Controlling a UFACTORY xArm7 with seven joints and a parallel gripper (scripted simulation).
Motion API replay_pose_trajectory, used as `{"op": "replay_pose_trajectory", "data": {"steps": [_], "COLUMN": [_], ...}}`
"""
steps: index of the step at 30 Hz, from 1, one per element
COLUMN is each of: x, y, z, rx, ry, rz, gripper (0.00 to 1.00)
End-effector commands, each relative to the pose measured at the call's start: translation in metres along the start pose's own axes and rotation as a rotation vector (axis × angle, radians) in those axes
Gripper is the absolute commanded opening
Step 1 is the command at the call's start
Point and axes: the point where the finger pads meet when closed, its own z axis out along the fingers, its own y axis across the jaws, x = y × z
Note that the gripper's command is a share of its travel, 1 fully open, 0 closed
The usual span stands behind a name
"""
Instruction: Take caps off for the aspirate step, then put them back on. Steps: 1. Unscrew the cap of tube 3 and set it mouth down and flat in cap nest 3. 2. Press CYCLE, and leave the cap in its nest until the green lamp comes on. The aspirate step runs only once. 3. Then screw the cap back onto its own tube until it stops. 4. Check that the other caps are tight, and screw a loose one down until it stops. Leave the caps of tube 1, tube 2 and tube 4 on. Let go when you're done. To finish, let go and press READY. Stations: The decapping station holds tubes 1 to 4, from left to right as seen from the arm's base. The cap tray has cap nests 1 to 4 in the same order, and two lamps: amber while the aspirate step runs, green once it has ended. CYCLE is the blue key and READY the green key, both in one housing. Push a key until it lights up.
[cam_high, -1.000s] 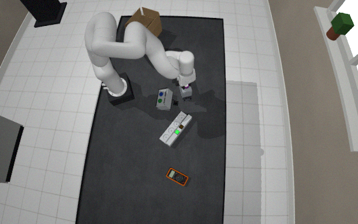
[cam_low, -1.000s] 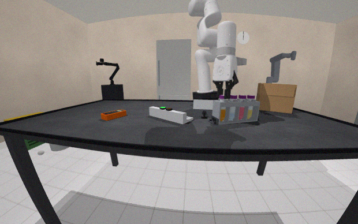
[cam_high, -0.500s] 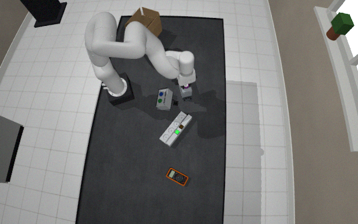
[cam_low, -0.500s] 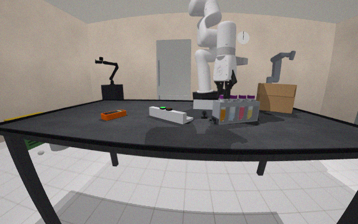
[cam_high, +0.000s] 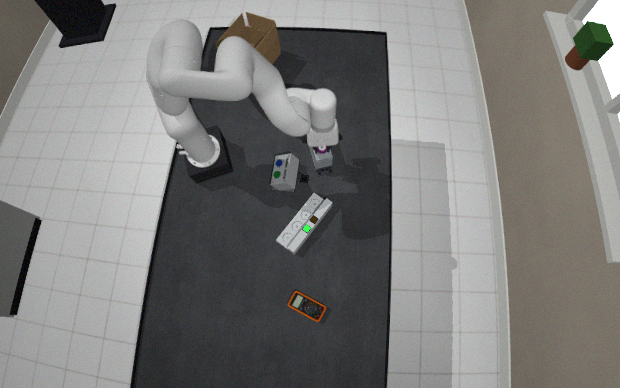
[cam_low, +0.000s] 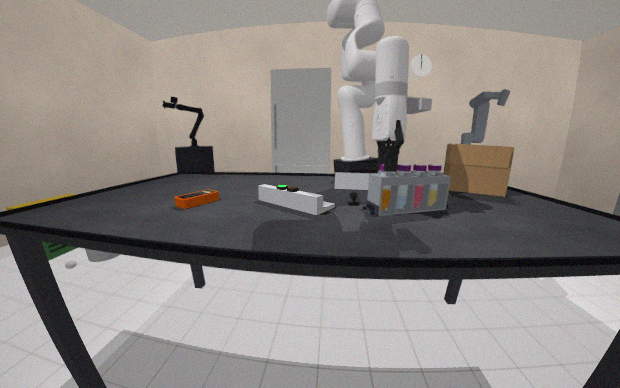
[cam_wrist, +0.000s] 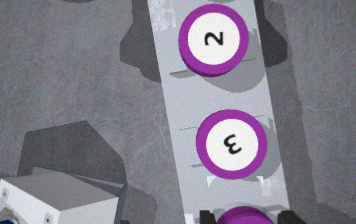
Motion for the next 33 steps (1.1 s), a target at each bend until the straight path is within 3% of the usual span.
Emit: {"op": "replay_pose_trajectory", "data": {"steps": [1,3,4,16,31,33], "x": [0.000,0.000,0.000,0.000,0.000,0.000], "y": [0.001,0.001,0.001,0.001,0.001,0.001], "z": [-0.001,-0.001,-0.001,-0.001,-0.046,-0.046], "rx": [-0.004,-0.004,-0.004,-0.004,-0.005,-0.005], "ry": [-0.003,-0.003,-0.003,-0.003,-0.003,-0.003], "rz": [0.049,0.078,0.078,0.078,0.078,0.078], "gripper": [0.00,0.00,0.46,0.46,0.46,0.46]}}
